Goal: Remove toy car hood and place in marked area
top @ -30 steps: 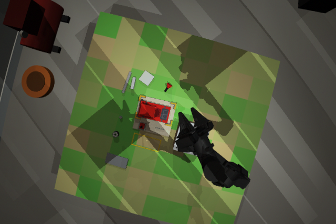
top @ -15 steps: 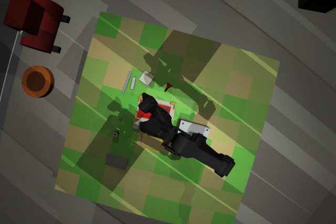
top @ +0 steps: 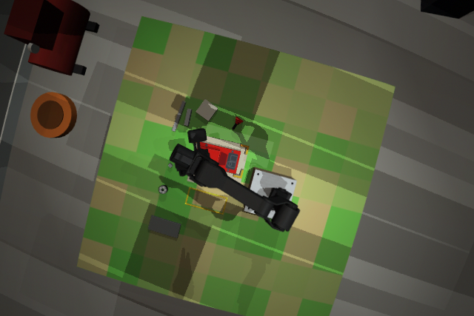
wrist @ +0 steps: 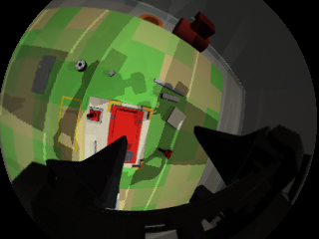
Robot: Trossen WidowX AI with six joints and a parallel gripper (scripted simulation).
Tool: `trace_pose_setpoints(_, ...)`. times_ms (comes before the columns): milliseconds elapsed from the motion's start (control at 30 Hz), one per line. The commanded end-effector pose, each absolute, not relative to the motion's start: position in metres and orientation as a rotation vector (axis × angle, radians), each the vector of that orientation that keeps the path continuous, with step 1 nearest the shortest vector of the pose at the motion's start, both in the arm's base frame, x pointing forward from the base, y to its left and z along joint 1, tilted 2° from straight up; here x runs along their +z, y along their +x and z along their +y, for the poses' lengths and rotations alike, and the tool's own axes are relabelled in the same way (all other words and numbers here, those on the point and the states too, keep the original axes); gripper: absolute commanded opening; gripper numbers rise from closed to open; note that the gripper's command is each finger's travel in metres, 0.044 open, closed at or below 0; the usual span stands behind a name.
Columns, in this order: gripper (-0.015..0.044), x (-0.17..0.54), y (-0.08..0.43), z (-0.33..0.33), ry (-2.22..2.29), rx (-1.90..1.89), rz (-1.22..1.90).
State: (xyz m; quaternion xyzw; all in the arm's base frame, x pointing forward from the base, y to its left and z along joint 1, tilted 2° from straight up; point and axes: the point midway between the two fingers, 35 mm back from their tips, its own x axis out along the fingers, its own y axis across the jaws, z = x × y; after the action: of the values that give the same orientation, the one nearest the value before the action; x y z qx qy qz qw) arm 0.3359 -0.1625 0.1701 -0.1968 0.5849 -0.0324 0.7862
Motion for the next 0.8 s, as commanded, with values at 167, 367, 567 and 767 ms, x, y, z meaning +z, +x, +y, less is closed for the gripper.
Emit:
trace_pose_setpoints(167, 0.0440, 0.061, 0.331, -0.129, 0.052, -0.122, 1.507)
trace_pose_setpoints(367, 0.0440, 0.059, 0.326, -0.132, 0.060, -0.125, 1.512)
trace_pose_setpoints(567, 0.0440, 0.057, 0.325, -0.133, 0.060, -0.125, 1.512)
trace_pose_setpoints(767, 0.0440, 0.053, 0.325, -0.133, 0.060, -0.125, 1.512)
